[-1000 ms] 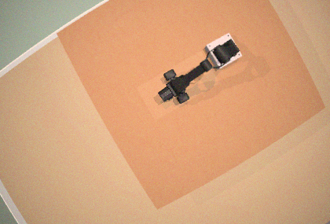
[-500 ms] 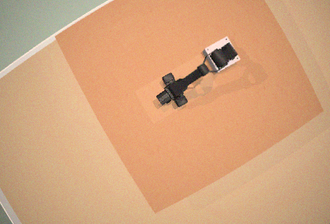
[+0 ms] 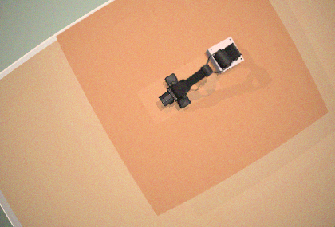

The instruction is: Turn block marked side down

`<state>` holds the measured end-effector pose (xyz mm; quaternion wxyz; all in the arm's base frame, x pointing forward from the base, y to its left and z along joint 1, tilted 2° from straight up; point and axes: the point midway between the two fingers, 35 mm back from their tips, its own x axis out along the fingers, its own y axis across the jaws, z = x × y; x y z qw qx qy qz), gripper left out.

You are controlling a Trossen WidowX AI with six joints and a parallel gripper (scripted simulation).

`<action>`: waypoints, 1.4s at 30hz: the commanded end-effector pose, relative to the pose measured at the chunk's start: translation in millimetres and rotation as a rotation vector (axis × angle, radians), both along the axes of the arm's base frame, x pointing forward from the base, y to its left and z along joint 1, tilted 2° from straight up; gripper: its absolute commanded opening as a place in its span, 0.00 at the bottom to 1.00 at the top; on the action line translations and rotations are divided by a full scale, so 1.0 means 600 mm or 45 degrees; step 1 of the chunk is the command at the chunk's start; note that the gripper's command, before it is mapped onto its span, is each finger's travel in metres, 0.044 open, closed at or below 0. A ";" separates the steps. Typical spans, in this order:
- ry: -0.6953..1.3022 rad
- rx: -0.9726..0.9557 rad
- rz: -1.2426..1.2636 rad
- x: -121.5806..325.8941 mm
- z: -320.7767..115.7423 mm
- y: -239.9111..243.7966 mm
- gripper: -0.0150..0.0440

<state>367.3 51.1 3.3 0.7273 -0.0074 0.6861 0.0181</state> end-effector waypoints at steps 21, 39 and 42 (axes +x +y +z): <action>-0.185 0.008 0.006 0.000 0.037 0.001 0.25; -0.545 0.023 -0.001 -0.006 0.033 0.001 0.25; -0.604 0.026 -0.004 -0.009 0.034 0.000 0.25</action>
